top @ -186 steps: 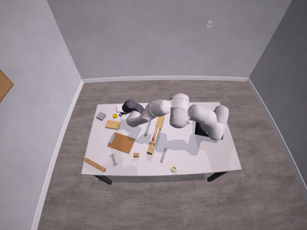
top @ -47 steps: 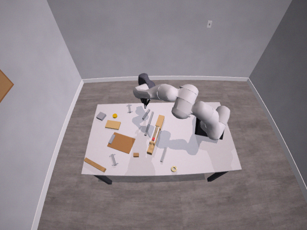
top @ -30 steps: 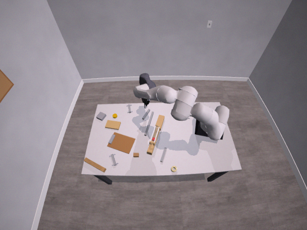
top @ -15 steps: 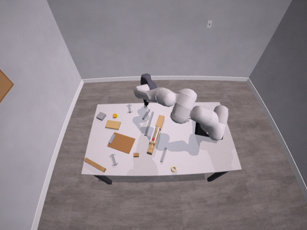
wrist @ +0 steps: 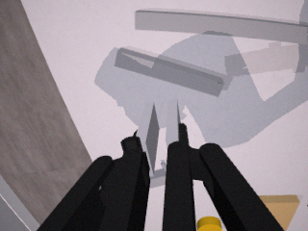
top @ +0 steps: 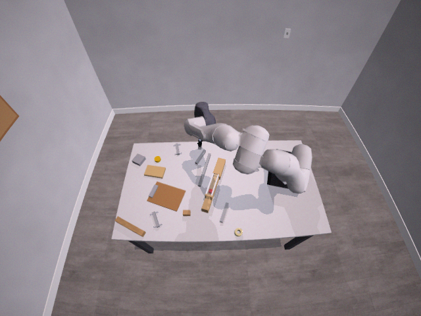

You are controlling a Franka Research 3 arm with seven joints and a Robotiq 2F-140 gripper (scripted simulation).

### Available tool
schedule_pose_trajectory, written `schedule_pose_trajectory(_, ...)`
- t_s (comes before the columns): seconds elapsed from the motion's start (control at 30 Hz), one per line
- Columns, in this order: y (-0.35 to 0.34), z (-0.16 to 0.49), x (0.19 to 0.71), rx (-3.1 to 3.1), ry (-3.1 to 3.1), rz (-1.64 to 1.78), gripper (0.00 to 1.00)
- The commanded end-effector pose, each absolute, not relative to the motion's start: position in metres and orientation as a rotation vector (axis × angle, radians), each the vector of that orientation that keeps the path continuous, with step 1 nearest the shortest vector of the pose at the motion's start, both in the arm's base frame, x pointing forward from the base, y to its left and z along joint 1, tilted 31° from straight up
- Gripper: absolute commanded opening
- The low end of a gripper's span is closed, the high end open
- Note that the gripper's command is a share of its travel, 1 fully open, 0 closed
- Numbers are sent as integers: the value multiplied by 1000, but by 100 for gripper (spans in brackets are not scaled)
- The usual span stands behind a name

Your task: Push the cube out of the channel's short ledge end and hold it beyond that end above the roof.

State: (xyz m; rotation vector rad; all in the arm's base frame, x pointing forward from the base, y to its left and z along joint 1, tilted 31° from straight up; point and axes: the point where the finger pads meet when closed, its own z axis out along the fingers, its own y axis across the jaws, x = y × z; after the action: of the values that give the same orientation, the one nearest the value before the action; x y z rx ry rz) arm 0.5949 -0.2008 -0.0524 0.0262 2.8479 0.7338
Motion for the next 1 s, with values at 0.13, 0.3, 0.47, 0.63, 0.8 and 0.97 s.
schedule_pose_trajectory(0.13,-200,-51,596,589,2884,779,23)
schedule_pose_trajectory(0.3,-200,-51,596,748,2869,784,23)
schedule_pose_trajectory(0.47,-200,-51,596,970,2835,789,23)
schedule_pose_trajectory(0.63,-200,-51,596,1164,2795,791,23)
schedule_pose_trajectory(0.8,-200,-51,596,1353,2745,791,23)
schedule_pose_trajectory(0.97,-200,-51,596,1527,2689,791,23)
